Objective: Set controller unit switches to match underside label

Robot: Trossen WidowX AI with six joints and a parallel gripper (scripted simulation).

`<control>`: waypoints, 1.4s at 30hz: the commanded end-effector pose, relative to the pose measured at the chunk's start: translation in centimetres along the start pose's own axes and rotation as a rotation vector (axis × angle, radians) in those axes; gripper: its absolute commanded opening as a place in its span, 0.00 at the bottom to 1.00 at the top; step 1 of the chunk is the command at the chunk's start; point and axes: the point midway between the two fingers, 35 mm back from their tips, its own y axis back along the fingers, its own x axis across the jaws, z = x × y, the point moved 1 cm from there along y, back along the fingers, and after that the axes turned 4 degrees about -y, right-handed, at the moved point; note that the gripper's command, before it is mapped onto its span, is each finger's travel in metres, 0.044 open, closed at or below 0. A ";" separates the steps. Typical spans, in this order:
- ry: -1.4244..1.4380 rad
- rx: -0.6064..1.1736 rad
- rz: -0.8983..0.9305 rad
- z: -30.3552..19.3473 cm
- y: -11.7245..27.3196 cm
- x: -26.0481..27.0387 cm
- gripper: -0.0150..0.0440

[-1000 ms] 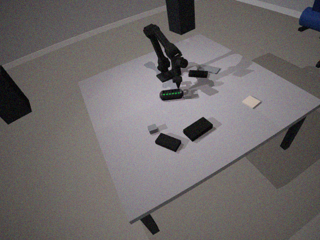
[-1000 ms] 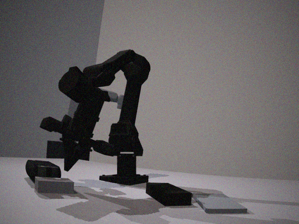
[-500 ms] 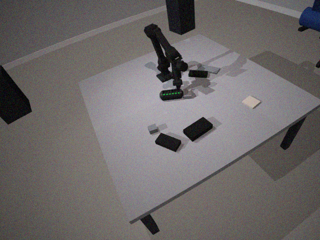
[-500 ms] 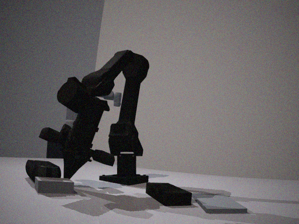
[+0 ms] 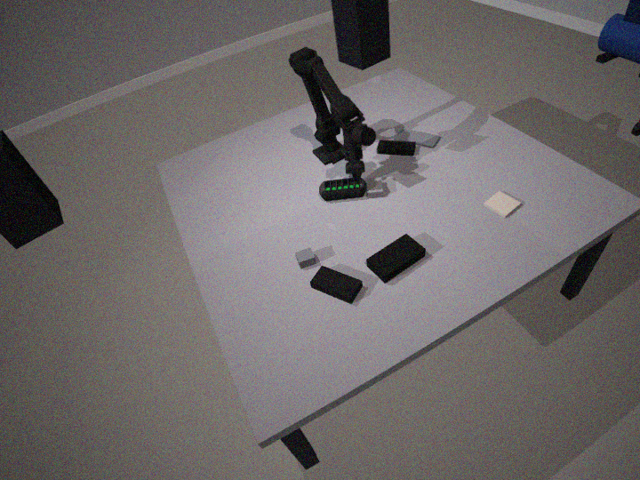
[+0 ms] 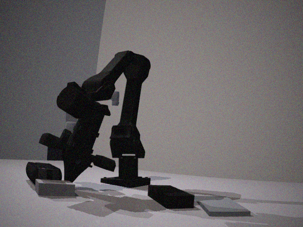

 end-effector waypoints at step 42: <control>0.003 0.005 0.000 -0.1 5.2 1.3 0.25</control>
